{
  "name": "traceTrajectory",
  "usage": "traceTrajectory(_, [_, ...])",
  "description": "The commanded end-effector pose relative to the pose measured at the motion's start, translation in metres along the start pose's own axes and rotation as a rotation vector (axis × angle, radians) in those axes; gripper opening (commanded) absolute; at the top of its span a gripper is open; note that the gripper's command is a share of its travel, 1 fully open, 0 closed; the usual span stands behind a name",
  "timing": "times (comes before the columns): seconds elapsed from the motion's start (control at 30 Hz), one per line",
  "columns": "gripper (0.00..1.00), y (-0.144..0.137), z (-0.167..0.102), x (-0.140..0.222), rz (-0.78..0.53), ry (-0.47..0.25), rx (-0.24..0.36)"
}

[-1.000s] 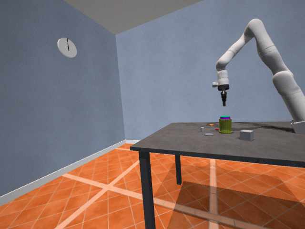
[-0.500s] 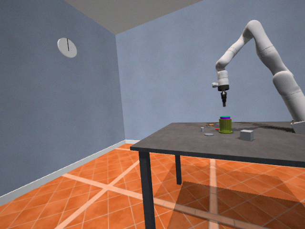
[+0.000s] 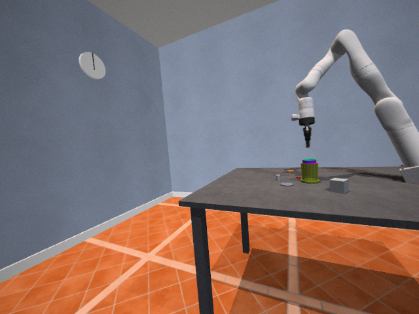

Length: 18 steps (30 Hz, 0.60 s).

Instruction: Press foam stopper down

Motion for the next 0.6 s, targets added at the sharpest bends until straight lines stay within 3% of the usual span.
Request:
traceTrajectory(0.0, [0.0,-0.002,-0.001,0.0,0.005,-0.002,-0.003])
traceTrajectory(0.57, [0.0,-0.012,-0.006,-0.002,0.018,-0.001,0.014])
Point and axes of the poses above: the point where the finger pads meet when closed, its own z axis back along the fingers, its own y axis across the jaws, x = y × z, the point moved 5 cm from there along z, back along the fingers, and after that the axes turned 9 degrees about z, right-handed, at the moved point
